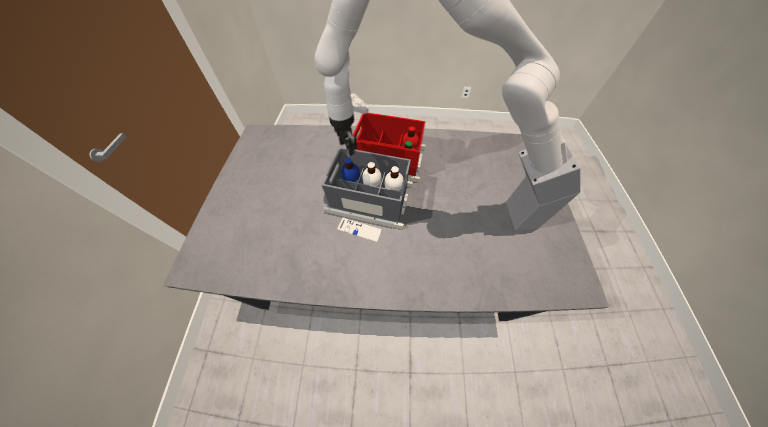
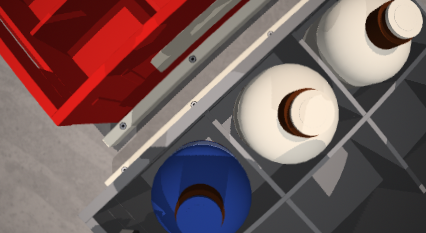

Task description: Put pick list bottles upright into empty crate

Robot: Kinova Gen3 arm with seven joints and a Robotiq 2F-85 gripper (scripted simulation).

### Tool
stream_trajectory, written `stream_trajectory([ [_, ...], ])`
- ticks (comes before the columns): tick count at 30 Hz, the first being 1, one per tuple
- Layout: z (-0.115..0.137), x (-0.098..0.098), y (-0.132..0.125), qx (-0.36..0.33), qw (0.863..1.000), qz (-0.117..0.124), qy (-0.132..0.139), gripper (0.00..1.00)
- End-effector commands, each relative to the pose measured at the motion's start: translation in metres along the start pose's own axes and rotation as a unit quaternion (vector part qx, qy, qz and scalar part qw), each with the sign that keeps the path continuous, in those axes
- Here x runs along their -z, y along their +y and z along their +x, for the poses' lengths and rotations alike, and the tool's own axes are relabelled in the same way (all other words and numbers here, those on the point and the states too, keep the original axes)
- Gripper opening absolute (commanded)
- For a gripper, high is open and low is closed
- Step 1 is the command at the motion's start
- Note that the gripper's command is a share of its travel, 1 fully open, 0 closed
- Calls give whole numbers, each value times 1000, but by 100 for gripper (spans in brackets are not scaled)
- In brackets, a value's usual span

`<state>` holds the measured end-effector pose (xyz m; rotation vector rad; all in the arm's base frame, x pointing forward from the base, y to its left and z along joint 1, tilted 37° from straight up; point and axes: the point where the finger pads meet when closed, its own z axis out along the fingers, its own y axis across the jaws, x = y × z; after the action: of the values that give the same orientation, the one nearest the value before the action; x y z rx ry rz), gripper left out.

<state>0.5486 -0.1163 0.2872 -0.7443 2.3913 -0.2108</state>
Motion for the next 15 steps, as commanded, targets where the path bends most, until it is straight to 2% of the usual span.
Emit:
stream_trajectory([
  [1, 0, 5, 14, 0, 1000, 1, -1, 67],
  [5, 0, 7, 24, 0, 1000, 1, -1, 67],
  [15, 0, 19, 72, 0, 1000, 1, -1, 67],
])
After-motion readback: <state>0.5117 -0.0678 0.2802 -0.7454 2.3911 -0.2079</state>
